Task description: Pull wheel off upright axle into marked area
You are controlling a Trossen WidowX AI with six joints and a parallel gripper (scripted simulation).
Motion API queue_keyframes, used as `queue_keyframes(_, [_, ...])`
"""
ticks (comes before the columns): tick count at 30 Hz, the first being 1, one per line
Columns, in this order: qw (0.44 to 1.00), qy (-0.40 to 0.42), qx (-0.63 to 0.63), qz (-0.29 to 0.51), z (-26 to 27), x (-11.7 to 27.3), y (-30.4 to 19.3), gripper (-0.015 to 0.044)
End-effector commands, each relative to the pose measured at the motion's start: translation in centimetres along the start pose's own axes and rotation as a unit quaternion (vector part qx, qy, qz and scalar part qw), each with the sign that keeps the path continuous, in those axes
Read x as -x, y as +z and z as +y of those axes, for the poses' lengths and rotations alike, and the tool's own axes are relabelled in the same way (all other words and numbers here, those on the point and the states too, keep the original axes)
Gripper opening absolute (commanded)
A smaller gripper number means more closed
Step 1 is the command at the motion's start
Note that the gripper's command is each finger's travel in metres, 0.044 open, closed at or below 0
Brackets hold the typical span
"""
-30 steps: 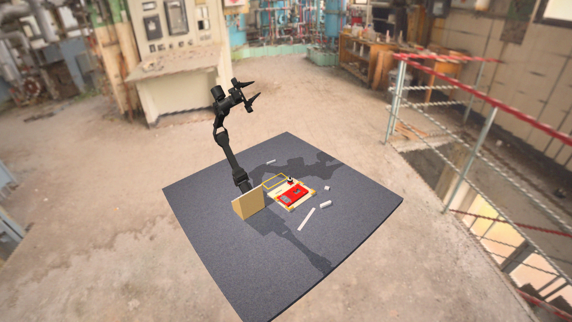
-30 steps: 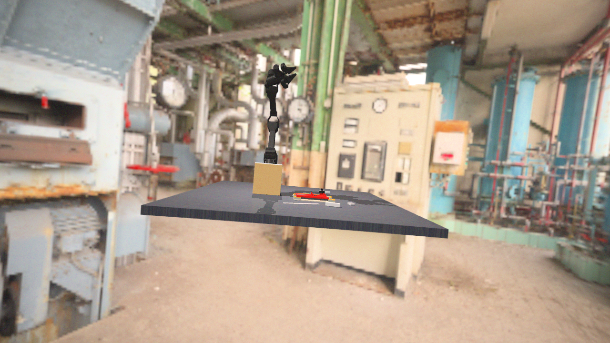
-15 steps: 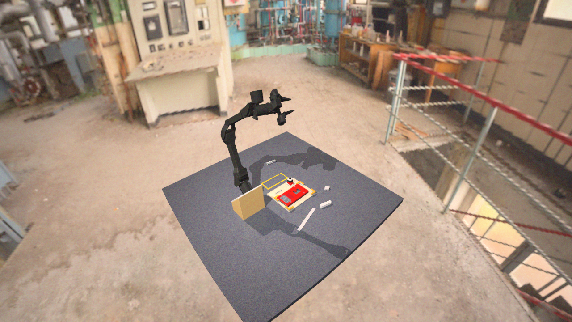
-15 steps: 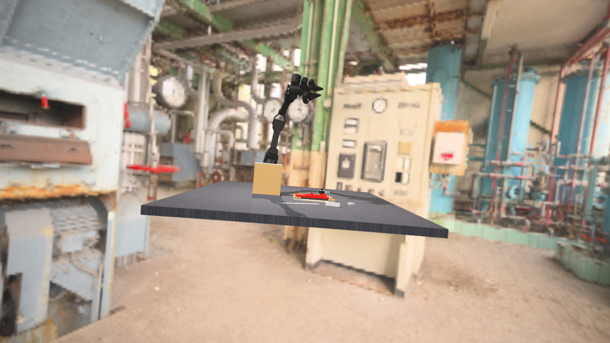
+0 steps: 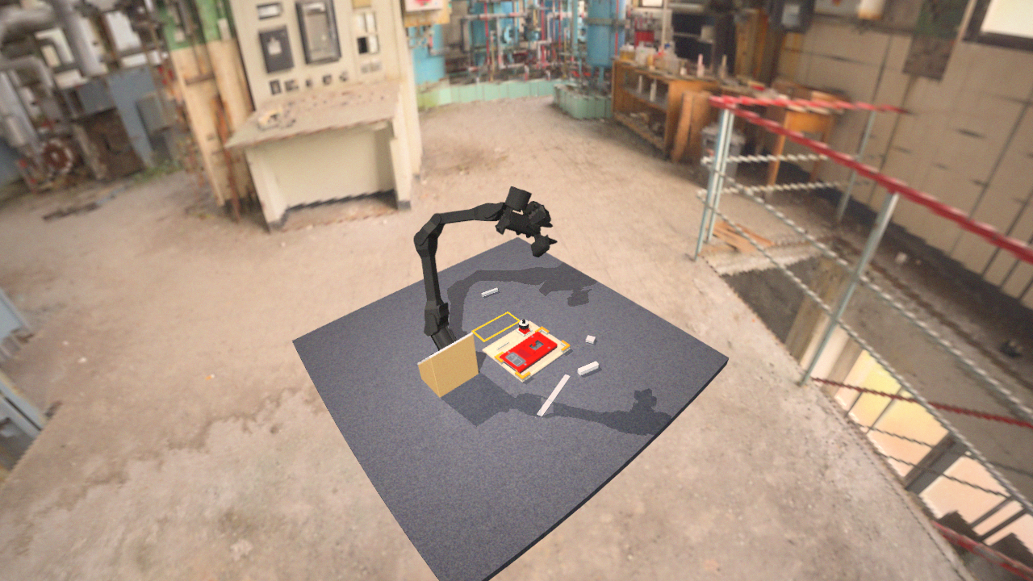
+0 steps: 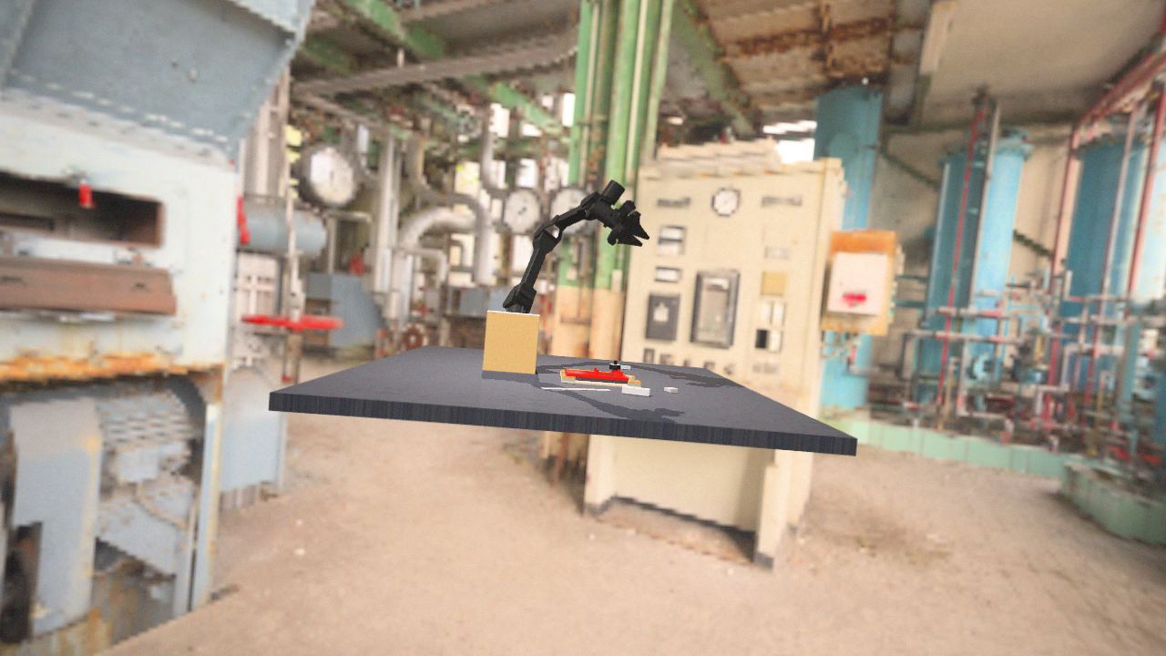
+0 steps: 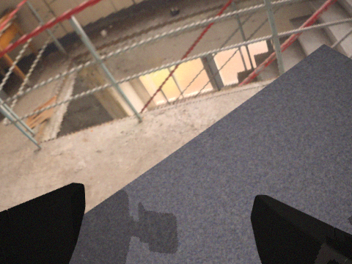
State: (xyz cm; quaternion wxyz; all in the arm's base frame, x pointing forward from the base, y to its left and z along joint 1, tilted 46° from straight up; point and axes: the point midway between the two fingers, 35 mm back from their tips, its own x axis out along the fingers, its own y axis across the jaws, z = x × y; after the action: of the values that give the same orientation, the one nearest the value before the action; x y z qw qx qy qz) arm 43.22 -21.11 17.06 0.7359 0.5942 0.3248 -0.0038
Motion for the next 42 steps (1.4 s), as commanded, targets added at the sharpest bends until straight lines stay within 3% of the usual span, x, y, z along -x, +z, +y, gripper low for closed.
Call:
queue_keyframes(1, [0.996, -0.03, 0.049, 0.074, -1.3, -4.4, -4.6, 0.03])
queue_keyframes(12, [0.938, -0.078, 0.191, 0.279, -4.6, -11.7, -18.2, 0.03])
queue_keyframes(22, [0.816, -0.085, 0.318, 0.475, -8.8, -13.0, -31.4, 0.03])
queue_keyframes(42, [0.806, -0.084, 0.325, 0.488, -9.5, -15.0, -34.2, 0.03])
